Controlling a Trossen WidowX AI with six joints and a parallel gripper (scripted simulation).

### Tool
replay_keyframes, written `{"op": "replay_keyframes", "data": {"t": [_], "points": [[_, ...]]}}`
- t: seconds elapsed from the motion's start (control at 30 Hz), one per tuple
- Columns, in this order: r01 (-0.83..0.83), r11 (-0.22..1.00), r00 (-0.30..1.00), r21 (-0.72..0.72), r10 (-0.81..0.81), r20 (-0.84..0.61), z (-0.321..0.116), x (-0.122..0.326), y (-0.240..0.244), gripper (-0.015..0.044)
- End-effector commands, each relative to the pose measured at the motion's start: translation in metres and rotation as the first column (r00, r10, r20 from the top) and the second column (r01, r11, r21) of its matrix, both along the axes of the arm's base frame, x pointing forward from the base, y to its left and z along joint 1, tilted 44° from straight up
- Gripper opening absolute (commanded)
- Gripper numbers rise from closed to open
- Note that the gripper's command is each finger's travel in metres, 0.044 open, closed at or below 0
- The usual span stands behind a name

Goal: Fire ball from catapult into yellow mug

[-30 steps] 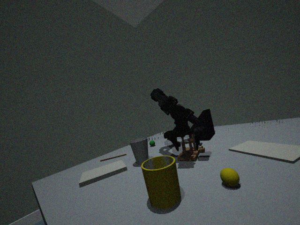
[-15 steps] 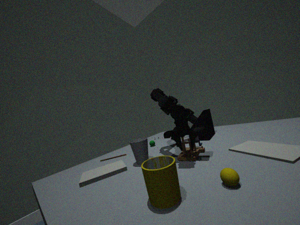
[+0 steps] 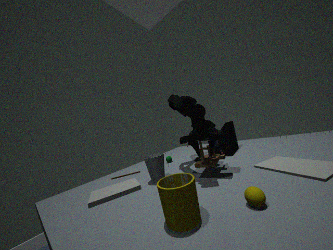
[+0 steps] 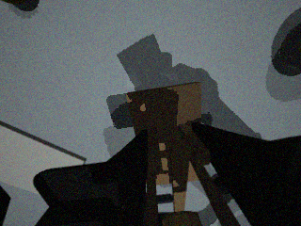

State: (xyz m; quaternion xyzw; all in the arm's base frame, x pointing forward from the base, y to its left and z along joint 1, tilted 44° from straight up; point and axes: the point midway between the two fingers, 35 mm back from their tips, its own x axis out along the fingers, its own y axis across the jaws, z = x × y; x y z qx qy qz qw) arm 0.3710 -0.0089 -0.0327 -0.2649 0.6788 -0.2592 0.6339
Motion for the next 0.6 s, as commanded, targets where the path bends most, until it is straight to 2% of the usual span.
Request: {"op": "replay_keyframes", "data": {"t": [0.0, 0.57], "points": [[0.002, 1.000, 1.000, 0.003, -0.002, -0.002, -0.003, 0.000, -0.002, 0.0000], [0.000, 1.000, 1.000, 0.002, 0.000, -0.004, -0.023, -0.002, -0.021, 0.0000]]}}
